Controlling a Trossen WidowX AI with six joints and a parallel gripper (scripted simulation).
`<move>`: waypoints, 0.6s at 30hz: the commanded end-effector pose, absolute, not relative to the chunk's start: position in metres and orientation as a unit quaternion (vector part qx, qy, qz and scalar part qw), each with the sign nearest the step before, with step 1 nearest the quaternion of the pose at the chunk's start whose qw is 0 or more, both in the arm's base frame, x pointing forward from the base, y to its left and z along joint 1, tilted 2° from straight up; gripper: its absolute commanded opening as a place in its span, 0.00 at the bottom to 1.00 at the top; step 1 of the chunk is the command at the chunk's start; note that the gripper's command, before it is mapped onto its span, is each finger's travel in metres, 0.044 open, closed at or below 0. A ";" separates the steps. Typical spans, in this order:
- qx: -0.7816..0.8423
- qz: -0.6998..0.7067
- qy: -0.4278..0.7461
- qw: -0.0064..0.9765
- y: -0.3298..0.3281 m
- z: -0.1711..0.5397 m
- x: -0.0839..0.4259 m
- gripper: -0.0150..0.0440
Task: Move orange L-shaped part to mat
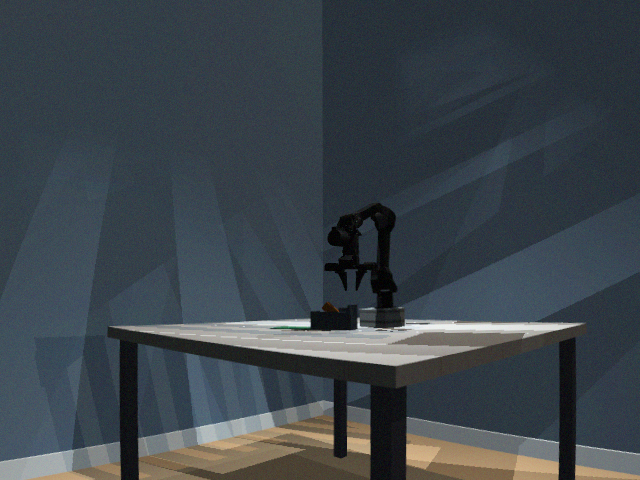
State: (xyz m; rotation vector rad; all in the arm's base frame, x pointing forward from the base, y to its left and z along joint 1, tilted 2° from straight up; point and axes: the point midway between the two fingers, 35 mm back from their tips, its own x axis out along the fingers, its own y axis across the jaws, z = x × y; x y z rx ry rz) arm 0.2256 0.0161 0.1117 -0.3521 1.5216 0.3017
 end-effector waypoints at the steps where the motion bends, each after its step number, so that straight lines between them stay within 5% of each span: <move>1: -0.159 0.139 0.678 0.704 0.017 0.118 0.227 0.56; 18: -0.158 0.135 0.683 0.700 0.016 0.114 0.225 0.56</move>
